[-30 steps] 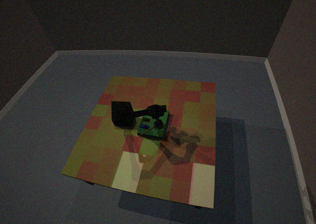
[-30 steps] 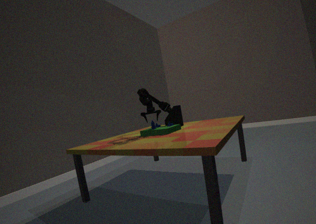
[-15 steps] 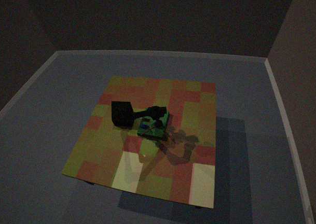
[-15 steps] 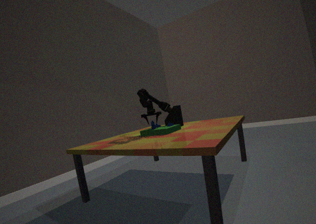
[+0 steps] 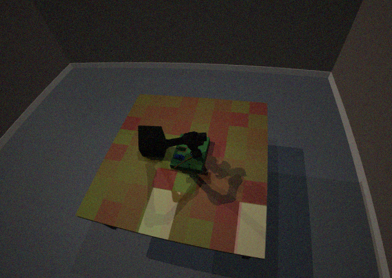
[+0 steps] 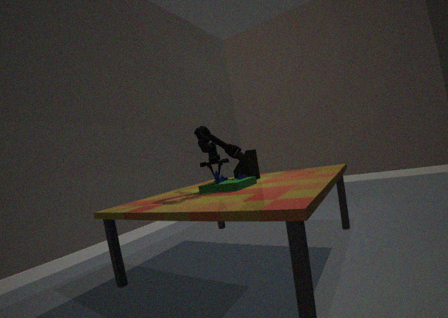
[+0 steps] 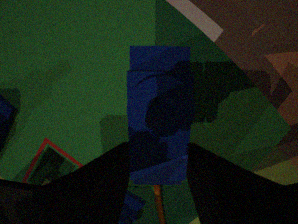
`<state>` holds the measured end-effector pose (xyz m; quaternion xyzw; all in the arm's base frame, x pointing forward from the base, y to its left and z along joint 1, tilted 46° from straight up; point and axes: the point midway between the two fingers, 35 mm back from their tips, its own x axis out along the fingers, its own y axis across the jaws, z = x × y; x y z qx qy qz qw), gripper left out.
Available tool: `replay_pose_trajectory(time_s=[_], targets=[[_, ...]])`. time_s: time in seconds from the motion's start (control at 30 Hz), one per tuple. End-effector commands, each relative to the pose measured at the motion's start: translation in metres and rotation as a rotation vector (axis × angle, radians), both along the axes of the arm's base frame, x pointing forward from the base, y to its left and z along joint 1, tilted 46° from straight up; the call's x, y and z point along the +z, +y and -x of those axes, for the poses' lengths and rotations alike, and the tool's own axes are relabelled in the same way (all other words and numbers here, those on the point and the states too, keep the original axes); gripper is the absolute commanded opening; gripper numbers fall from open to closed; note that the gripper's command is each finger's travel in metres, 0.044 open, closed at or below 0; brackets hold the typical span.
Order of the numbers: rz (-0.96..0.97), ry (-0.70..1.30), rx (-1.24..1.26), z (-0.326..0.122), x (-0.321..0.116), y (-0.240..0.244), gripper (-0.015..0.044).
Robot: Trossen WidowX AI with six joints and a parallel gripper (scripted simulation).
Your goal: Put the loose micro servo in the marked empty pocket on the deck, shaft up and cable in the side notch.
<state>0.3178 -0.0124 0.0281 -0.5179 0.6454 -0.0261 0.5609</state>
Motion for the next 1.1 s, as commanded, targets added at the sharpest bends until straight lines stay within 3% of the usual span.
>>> replay_pose_trajectory(time_s=[0.0,0.67,1.07], targets=[[0.002,-0.001,0.003,0.001,0.006,0.006,0.0000],[0.002,0.000,0.002,0.014,0.022,0.017,0.0000],[0.001,0.000,0.003,0.022,0.005,0.032,0.0000]])
